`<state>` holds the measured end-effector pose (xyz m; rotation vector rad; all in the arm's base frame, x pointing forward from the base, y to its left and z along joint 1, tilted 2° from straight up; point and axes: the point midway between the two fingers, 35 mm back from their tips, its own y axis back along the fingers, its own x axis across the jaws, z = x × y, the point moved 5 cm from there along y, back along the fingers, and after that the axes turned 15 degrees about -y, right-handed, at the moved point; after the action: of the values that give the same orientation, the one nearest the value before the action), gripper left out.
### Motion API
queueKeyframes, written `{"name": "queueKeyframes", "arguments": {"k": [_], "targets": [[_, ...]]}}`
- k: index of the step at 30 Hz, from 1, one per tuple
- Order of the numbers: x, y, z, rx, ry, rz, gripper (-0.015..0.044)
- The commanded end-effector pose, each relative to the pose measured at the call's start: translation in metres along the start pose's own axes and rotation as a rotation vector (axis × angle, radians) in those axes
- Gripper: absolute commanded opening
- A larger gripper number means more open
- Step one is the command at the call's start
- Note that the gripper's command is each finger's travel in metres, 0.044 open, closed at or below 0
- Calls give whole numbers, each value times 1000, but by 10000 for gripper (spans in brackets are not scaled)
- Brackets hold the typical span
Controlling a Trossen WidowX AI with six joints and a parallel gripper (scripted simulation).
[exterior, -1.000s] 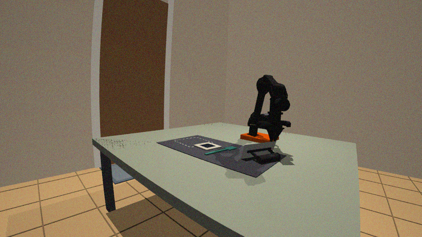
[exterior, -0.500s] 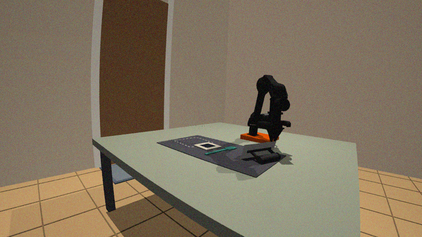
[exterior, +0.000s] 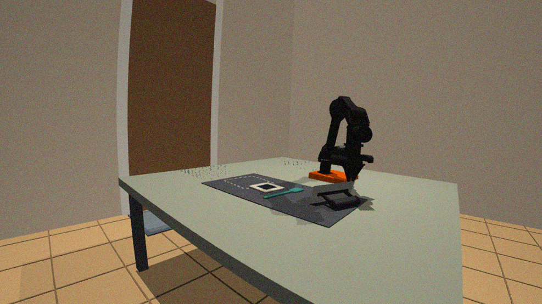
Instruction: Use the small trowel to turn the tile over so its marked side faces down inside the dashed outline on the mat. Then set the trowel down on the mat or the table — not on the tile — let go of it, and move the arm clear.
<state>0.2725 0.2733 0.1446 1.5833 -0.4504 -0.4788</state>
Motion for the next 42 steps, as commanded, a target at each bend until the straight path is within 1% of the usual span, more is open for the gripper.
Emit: {"name": "queueKeyframes", "arguments": {"k": [1,9,24,42], "targets": [[0,-1,1,-7,5,1,100],[0,0,1,0,0,0,100],[9,1,31,-10,5,1,100],[17,-12,63,-12,5,2,100]]}}
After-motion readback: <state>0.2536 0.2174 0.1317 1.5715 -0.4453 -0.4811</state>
